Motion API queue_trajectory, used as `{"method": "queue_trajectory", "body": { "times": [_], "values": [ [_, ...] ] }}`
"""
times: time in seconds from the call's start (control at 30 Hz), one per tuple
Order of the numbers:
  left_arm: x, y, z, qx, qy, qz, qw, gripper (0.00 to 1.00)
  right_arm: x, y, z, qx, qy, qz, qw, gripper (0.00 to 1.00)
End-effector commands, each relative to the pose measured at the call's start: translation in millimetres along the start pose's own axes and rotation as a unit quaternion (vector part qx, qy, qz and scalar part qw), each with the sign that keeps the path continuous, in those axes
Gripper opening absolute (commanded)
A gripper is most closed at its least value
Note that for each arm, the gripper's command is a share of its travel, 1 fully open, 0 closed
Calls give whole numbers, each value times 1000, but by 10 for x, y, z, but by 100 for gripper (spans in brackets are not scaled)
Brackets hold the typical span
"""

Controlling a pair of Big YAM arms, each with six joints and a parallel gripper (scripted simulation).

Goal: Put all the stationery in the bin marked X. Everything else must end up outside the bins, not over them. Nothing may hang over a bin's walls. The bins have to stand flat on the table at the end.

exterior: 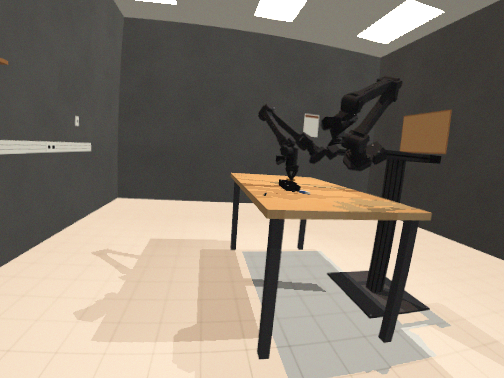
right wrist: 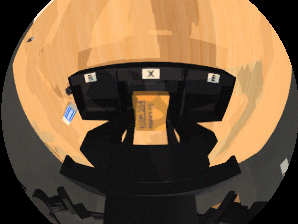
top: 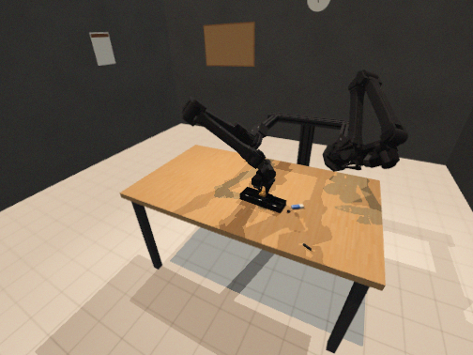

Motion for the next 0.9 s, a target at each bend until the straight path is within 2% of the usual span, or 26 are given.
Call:
{"method": "queue_trajectory", "body": {
  "times": [0.0,0.5,0.87],
  "values": [
    [-5,-1,-25,0,15,1,1000,100,41,-93,49,1,1,0,1000,34],
    [-5,-1,-25,0,15,1,1000,100,10,-398,6,3,4,-1,1000,34],
    [-5,-1,-25,0,15,1,1000,100,-4,-362,110,-4,-5,3,1000,34]
  ]
}}
Point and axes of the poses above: on each arm, the point where the finger pads meet when closed, its own y axis back along the fingers, its own x axis across the jaws, z = x × y, the point moved 5 cm from there along y, back along the fingers
